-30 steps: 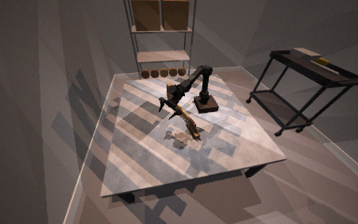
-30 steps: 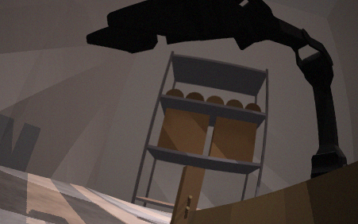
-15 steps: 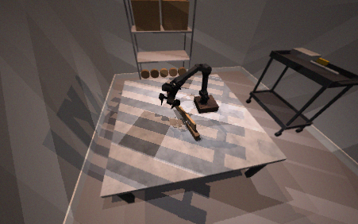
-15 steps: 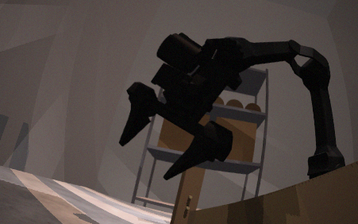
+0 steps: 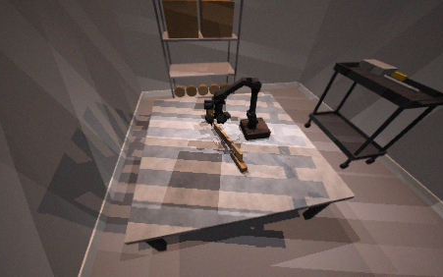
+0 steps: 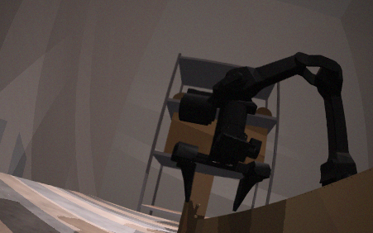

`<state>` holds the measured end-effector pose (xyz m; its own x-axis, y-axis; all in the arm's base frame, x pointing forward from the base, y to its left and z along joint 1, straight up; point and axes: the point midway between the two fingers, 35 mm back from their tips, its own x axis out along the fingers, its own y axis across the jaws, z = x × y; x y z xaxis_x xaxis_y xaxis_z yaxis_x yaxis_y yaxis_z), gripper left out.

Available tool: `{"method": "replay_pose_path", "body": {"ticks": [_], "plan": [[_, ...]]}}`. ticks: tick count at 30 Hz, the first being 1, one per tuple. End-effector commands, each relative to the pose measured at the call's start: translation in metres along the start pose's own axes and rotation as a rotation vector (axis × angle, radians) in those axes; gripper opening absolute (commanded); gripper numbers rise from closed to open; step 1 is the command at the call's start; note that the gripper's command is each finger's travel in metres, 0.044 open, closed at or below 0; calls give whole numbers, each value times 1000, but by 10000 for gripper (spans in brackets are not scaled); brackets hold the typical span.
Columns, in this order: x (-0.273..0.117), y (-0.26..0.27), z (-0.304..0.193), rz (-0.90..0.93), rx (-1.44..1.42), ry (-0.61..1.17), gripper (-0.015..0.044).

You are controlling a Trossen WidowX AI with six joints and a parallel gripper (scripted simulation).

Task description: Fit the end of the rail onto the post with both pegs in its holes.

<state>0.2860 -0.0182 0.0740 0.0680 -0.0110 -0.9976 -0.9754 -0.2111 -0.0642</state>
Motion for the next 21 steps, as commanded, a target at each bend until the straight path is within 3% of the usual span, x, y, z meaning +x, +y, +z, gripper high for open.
{"method": "replay_pose_path", "body": {"ticks": [1, 21], "plan": [[0, 11, -2, 35, -51, -15, 440], [24, 10, -2, 35, -50, -15, 440]]}}
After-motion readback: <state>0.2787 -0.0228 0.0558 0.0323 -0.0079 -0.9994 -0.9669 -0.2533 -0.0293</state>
